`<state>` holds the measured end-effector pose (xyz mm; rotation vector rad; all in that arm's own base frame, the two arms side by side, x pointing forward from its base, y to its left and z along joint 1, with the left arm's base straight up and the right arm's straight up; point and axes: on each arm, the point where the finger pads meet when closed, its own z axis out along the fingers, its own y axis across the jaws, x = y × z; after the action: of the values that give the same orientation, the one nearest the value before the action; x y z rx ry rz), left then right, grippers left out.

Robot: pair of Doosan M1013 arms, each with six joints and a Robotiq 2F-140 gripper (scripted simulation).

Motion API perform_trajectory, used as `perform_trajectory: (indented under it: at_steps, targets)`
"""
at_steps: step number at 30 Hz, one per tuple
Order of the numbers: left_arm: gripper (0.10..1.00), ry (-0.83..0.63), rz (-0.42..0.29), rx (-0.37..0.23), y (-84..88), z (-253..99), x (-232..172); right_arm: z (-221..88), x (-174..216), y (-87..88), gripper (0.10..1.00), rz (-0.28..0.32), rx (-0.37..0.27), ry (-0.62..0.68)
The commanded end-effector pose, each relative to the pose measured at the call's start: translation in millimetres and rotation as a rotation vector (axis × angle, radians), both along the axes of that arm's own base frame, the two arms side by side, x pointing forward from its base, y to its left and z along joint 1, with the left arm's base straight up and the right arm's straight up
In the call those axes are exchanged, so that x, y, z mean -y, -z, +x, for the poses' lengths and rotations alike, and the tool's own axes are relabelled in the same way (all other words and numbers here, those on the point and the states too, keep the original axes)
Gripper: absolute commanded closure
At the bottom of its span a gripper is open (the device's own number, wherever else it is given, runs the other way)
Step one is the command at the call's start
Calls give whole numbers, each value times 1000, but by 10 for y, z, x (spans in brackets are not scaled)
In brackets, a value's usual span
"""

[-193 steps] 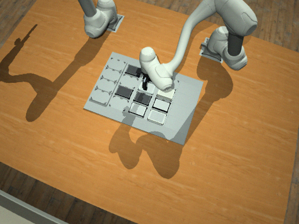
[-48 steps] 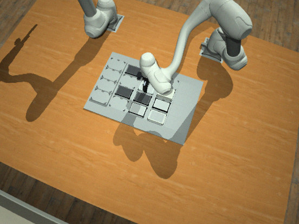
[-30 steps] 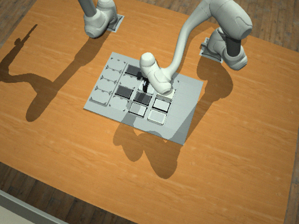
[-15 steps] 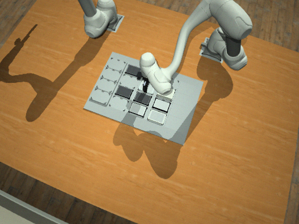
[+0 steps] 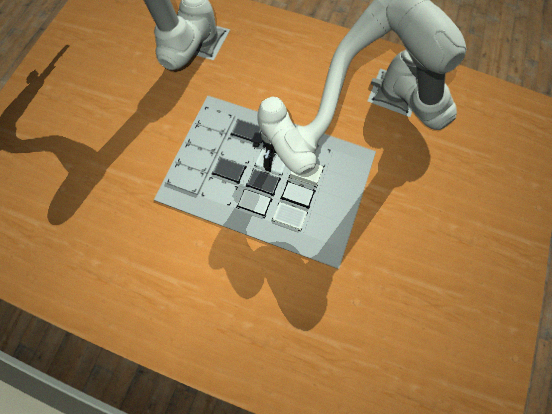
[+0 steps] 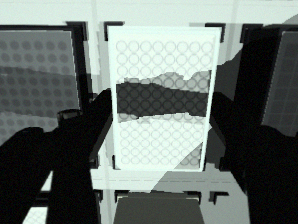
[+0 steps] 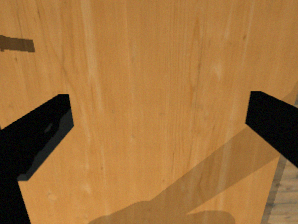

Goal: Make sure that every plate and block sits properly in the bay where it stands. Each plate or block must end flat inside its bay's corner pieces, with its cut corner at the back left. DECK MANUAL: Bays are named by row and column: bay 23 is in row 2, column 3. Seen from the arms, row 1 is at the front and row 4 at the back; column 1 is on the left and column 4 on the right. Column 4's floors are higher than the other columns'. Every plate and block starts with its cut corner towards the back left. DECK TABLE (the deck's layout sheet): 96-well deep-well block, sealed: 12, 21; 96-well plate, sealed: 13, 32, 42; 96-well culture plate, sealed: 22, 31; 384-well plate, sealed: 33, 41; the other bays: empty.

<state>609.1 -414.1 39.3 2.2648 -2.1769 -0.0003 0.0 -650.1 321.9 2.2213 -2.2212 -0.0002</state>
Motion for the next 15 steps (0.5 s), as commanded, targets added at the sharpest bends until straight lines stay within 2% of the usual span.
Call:
perform_trajectory:
  at_steps: [1,15]
  targets:
    - [999,0,-1,2,-11,6,3,1,2,-9,98,-1,0,0]
    - [999,0,-1,2,-42,6,3,1,2,-9,98,-1,0,0]
